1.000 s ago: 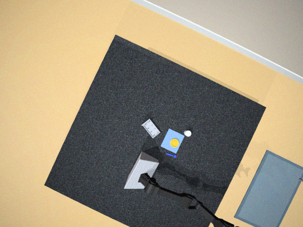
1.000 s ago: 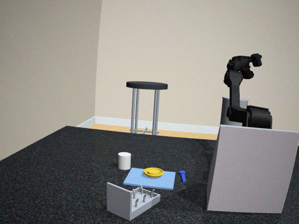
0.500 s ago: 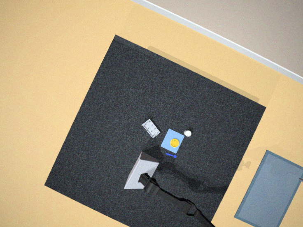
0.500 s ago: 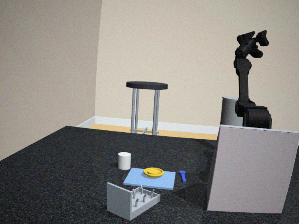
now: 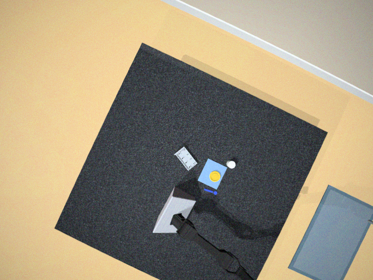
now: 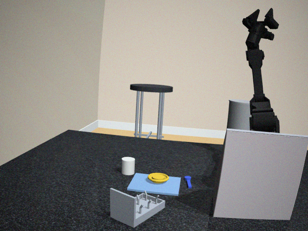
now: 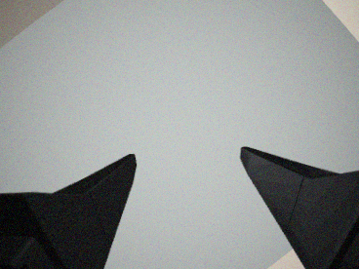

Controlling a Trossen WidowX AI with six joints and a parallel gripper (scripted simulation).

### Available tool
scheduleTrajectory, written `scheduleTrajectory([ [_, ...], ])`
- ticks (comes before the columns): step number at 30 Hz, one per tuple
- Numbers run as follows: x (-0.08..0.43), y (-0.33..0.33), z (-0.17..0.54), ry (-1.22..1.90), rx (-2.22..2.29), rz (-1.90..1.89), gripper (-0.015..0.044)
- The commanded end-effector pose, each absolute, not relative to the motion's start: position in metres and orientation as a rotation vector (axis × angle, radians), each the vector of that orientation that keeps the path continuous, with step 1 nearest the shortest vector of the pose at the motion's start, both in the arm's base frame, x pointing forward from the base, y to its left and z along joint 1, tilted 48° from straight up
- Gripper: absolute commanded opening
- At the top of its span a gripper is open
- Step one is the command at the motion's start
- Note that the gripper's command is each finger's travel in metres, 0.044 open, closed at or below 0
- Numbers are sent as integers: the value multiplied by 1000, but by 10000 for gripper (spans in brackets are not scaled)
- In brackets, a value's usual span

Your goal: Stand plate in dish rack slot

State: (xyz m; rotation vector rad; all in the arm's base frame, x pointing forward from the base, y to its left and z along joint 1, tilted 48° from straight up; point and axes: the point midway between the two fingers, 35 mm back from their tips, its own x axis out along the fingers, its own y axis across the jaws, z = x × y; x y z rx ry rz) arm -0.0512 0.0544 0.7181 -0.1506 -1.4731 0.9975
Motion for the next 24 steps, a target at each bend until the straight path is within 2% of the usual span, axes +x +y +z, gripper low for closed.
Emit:
scheduleTrajectory([
  [1, -21, 93, 708, -1330, -187, 1004, 400],
  [24, 147, 195, 626, -703, -302, 848, 400],
])
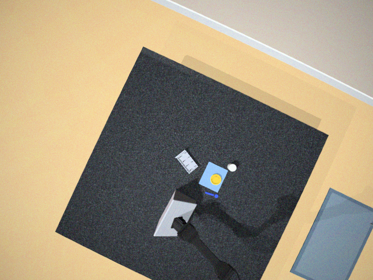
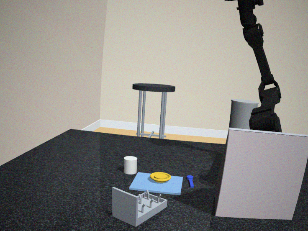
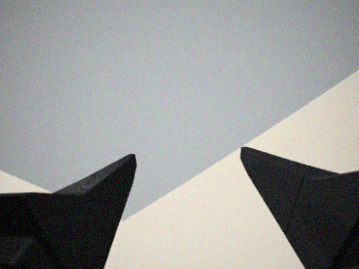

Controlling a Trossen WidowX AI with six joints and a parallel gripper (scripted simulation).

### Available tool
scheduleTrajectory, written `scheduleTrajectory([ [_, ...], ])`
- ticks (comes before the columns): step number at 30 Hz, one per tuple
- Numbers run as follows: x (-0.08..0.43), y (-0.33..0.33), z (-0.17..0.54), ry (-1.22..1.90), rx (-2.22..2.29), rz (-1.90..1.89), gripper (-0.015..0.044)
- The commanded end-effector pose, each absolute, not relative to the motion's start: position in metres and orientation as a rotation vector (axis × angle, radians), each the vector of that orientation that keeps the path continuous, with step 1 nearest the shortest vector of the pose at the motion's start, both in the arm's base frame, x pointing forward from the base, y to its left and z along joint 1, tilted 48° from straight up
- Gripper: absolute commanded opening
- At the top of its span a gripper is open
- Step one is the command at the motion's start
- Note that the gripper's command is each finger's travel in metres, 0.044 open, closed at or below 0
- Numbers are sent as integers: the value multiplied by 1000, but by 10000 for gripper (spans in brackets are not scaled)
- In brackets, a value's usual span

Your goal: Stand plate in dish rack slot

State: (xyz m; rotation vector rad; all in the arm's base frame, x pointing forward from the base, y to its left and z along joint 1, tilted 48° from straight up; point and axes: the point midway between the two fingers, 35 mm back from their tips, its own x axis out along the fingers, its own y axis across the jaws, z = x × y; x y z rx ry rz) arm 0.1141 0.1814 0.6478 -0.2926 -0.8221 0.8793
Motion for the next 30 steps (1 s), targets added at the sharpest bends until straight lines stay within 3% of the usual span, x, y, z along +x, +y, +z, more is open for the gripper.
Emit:
scheduleTrajectory([
  [1, 155, 197, 621, -672, -303, 836, 400],
  [15, 250, 205, 548, -358, -388, 684, 400],
  [30, 342, 165, 455, -3, -440, 425, 400],
])
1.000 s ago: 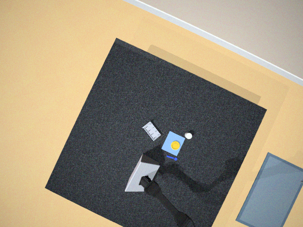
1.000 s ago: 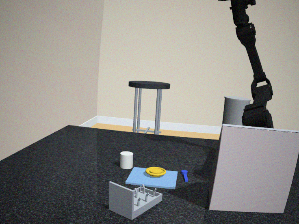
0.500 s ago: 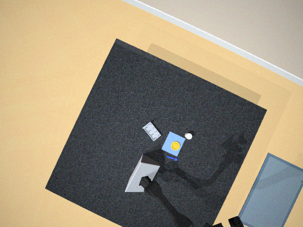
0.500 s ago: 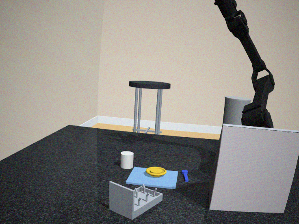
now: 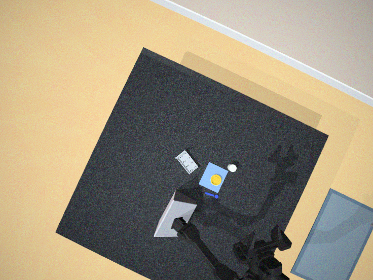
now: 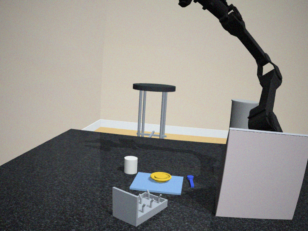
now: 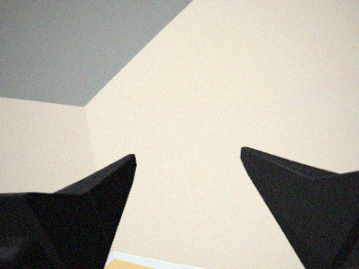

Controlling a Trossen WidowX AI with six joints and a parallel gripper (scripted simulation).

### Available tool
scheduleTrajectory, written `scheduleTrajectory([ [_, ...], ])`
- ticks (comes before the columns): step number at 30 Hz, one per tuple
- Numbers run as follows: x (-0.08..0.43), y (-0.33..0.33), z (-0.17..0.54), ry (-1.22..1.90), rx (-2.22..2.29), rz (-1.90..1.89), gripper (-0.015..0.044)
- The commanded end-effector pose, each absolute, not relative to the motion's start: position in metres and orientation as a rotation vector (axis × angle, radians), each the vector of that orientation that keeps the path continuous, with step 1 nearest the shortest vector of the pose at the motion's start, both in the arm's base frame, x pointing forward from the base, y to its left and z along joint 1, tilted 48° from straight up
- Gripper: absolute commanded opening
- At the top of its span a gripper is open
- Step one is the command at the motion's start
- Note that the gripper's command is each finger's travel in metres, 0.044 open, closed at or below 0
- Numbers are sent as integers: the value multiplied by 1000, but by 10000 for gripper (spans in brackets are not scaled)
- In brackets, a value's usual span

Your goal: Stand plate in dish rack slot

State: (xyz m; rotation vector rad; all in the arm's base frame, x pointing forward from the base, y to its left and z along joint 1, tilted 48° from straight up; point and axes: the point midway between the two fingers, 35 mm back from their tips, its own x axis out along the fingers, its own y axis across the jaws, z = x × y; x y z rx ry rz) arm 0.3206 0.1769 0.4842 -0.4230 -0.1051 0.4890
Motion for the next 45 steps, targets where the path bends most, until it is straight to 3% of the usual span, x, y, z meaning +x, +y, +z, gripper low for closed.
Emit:
scheduleTrajectory([
  [1, 348, 160, 448, 24, -447, 405, 400],
  [24, 413, 47, 280, 578, -446, 14, 400],
  [45, 370, -86, 135, 1119, -442, -456, 400],
])
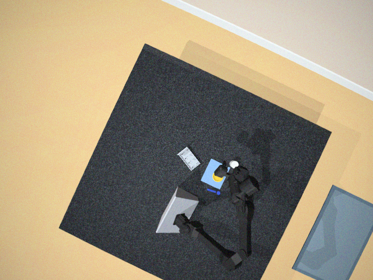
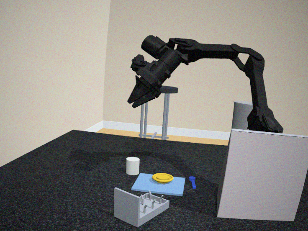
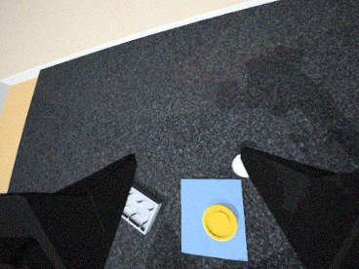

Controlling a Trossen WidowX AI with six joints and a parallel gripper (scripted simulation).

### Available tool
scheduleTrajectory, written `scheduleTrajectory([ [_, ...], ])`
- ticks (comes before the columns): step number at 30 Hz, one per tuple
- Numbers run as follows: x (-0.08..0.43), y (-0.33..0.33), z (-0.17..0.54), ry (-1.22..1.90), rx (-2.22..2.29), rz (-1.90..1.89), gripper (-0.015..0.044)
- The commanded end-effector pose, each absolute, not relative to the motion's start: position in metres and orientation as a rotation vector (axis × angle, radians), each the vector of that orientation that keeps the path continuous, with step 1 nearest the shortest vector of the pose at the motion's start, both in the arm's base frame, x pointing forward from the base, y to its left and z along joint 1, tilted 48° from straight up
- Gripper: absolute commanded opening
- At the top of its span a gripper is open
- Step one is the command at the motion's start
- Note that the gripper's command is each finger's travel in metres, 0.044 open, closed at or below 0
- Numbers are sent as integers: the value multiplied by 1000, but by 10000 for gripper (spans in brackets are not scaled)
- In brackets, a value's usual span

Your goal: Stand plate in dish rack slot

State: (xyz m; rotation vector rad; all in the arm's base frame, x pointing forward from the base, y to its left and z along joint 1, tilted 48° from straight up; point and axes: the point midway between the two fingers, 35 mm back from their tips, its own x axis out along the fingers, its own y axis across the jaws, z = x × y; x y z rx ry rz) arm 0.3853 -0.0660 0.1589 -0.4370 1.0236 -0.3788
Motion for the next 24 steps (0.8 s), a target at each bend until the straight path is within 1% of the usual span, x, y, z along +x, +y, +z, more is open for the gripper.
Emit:
scheduleTrajectory([
  [1, 365, -92, 129, 1144, -443, -478, 400],
  [17, 273, -169, 58, 1539, -498, -808, 400],
  [24, 270, -169, 53, 1554, -501, -819, 400],
])
